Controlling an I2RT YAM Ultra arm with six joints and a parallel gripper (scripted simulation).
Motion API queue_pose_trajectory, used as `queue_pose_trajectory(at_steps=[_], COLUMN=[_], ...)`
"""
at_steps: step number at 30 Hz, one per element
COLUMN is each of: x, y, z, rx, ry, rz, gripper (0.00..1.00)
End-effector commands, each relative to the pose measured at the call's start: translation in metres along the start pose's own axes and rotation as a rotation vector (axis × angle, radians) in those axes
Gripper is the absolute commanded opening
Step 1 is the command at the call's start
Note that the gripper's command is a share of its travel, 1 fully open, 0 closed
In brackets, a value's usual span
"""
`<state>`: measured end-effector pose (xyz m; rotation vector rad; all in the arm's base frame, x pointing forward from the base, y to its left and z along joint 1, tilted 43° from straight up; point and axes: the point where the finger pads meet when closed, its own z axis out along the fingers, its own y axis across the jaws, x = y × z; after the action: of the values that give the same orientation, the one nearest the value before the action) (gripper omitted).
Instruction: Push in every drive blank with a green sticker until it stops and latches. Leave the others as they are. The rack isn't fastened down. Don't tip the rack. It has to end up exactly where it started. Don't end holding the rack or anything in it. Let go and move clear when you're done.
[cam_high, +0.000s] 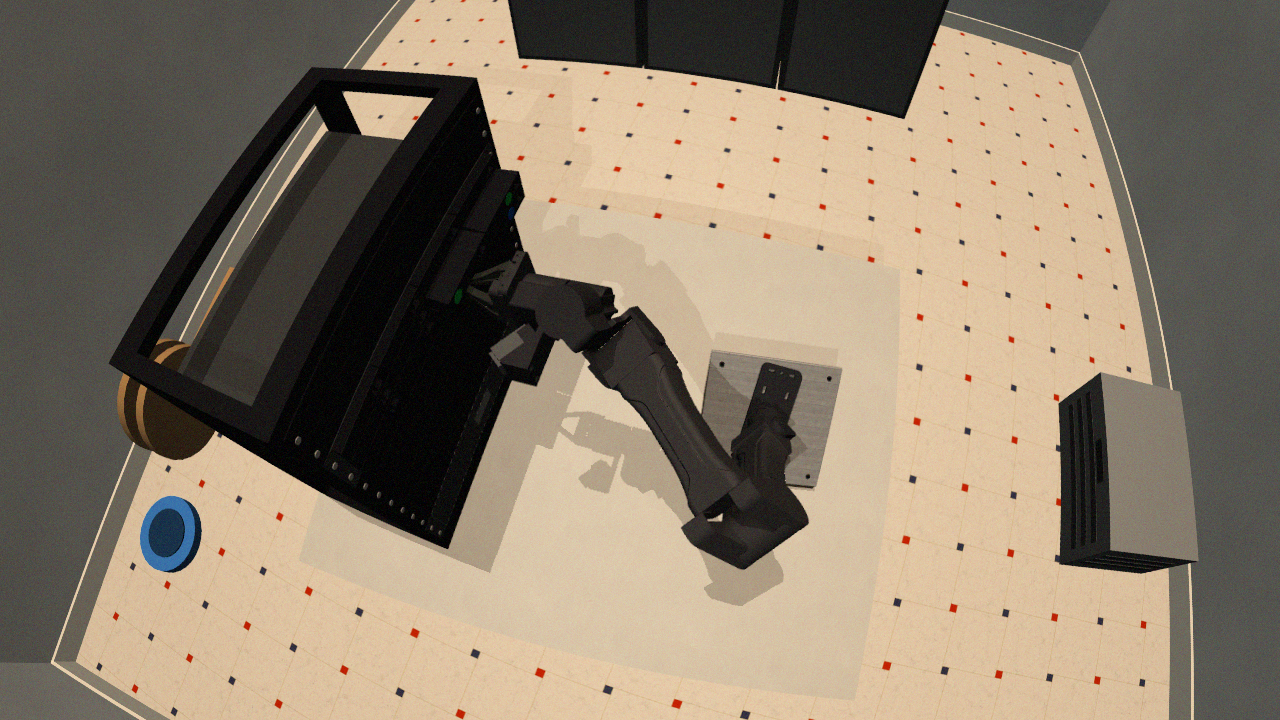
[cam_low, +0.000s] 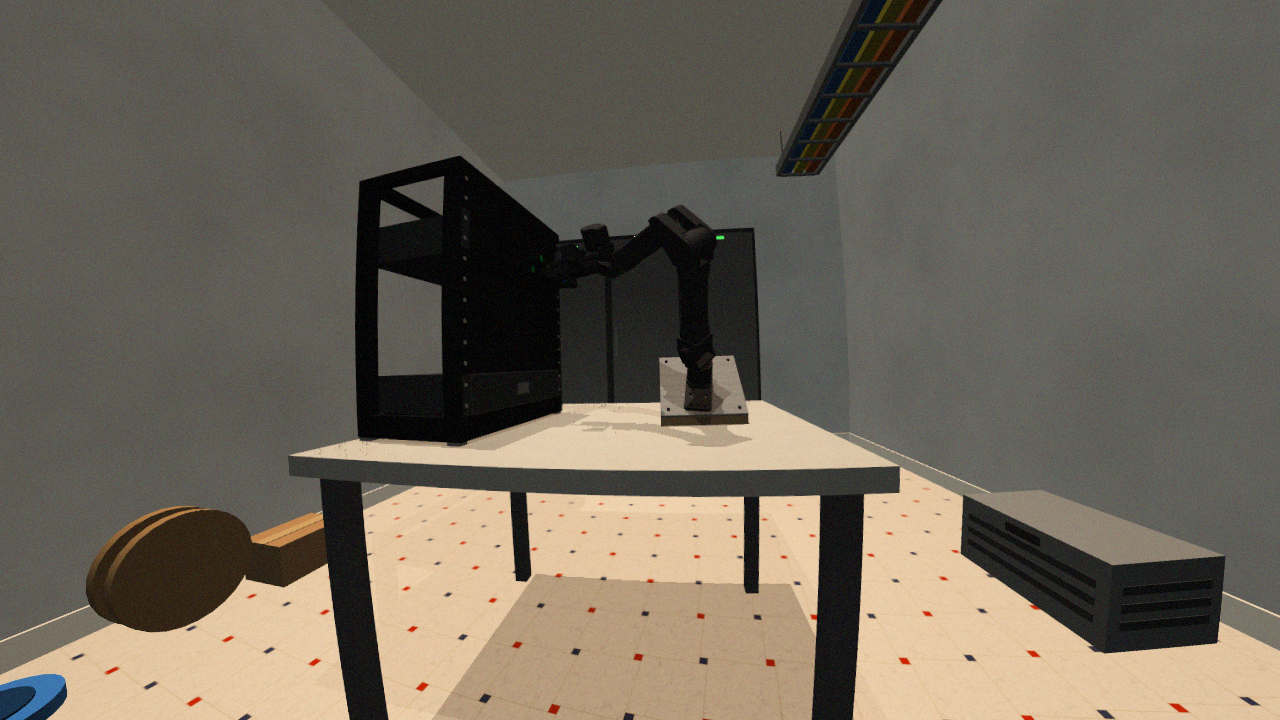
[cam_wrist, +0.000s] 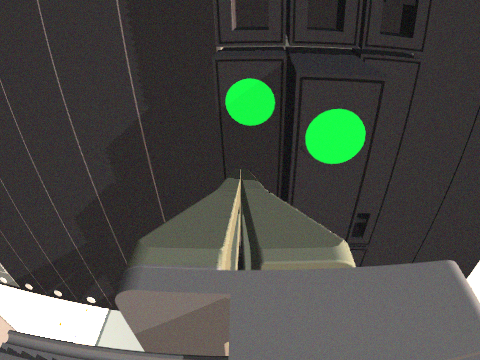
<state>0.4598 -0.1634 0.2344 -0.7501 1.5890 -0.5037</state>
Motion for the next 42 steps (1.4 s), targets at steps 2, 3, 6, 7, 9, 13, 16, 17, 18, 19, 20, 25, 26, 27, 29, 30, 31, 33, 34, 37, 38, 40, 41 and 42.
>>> queue_pose_trajectory(at_steps=[2, 3, 6, 7, 9, 13, 16, 17, 18, 19, 20, 25, 26, 27, 29, 30, 31, 33, 34, 37, 38, 40, 41, 42], x=[-0.0082, -0.0082, -0.0082, -0.0082, -0.0082, -0.0082, -0.0082, -0.0082, -0.0082, -0.0082, -0.0082, -0.0088, -0.0089, -0.0090, -0.0090, -0.0090, -0.0090, -0.0090, -0.0090, -0.0090, -0.0090, -0.0090, -0.0090, -0.0090], y=[-0.0397, -0.0397, -0.0397, -0.0397, -0.0397, -0.0397, -0.0397, -0.0397, -0.0397, -0.0397, -0.0397, -0.0441, -0.0448, -0.0452, -0.0452, -0.0453, -0.0453, -0.0453, -0.0453, -0.0453, -0.0453, -0.0453, -0.0453, -0.0453], z=[0.0064, 0.0064, 0.0064, 0.0064, 0.0064, 0.0064, 0.0064, 0.0064, 0.0064, 0.0064, 0.0065, 0.0082, 0.0085, 0.0086, 0.0086, 0.0086, 0.0086, 0.0086, 0.0086, 0.0086, 0.0086, 0.0086, 0.0086, 0.0086], rx=[0.107, 0.107, 0.107, 0.107, 0.107, 0.107, 0.107, 0.107, 0.107, 0.107, 0.107, 0.107, 0.108, 0.108, 0.108, 0.108, 0.108, 0.108, 0.108, 0.108, 0.108, 0.108, 0.108, 0.108], ry=[0.002, 0.002, 0.002, 0.002, 0.002, 0.002, 0.002, 0.002, 0.002, 0.002, 0.002, 0.003, 0.003, 0.003, 0.003, 0.003, 0.003, 0.003, 0.003, 0.003, 0.003, 0.003, 0.003, 0.003], rz=[-0.044, -0.044, -0.044, -0.044, -0.044, -0.044, -0.044, -0.044, -0.044, -0.044, -0.044, -0.044, -0.044, -0.044, -0.044, -0.044, -0.044, -0.044, -0.044, -0.044, -0.044, -0.044, -0.044, -0.044], gripper=[0.00, 0.00, 0.00, 0.00, 0.00, 0.00, 0.00, 0.00, 0.00, 0.00, 0.00, 0.00, 0.00, 0.00, 0.00, 0.00, 0.00, 0.00, 0.00, 0.00, 0.00, 0.00, 0.00, 0.00])
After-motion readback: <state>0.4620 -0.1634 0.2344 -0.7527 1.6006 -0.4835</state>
